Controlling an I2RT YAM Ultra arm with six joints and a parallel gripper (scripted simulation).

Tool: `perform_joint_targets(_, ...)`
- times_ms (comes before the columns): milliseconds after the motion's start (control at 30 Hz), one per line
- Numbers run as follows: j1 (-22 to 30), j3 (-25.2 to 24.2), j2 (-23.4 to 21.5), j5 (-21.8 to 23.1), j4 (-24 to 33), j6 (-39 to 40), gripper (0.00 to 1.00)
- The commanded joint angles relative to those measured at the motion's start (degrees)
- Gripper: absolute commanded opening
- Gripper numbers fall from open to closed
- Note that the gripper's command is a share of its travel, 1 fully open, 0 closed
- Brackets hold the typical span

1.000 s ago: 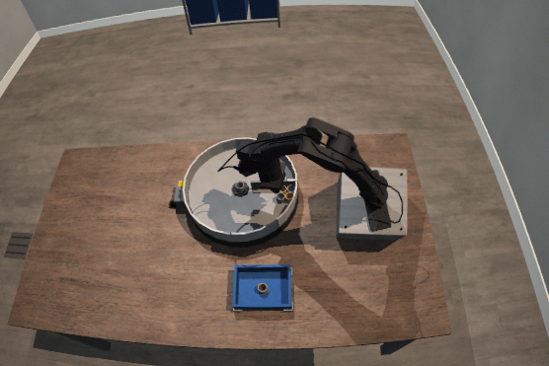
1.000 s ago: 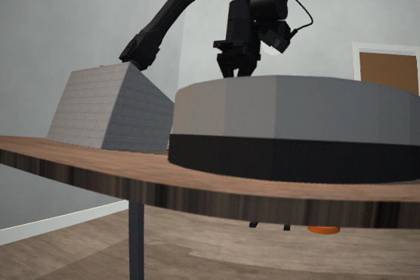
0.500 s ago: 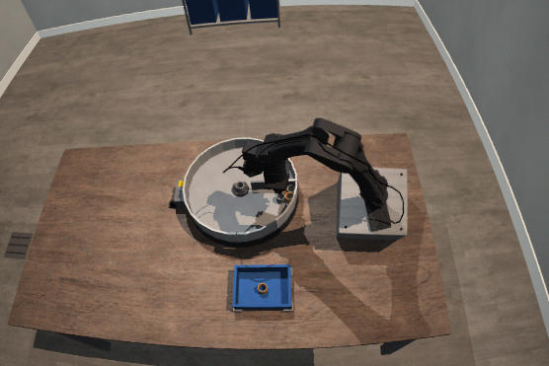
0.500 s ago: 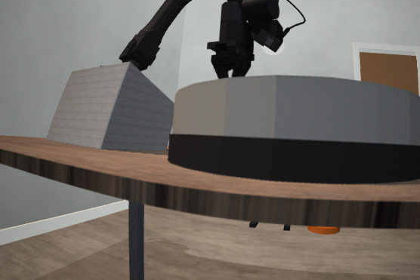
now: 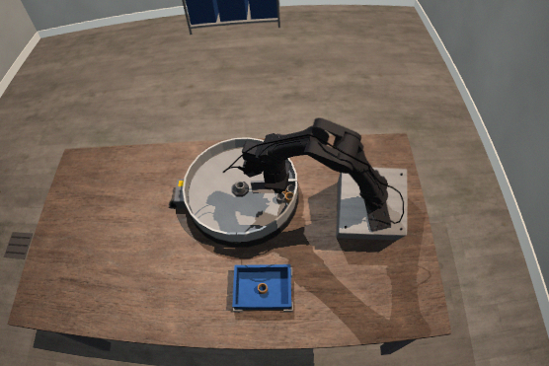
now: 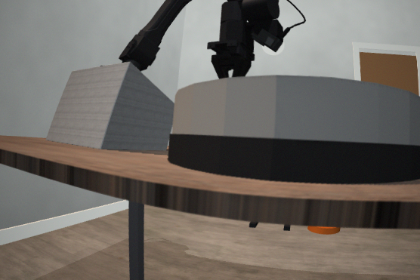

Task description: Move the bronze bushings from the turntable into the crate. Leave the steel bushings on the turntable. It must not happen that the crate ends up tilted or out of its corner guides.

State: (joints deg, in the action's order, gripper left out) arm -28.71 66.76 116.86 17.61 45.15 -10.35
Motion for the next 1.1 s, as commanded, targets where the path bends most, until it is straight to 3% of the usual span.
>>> perform_joint_targets(0,-0.9,0.4,-1.9,-0.3,-0.5,-0.4,0.13)
perform_joint_targets(367,-0.8,-0.9,-1.7,-0.2,-1.2,-0.2,0.13)
perform_joint_targets(433,0.6,-1.8,0.8,-0.1,-2.4,0.7,0.13)
perform_joint_targets(633,1.2,-3.1,1.9,0.1,-5.0,1.3,0.13)
perform_joint_targets(1067,0.5,-1.5,1.9,0.1,-5.1,1.3,0.13)
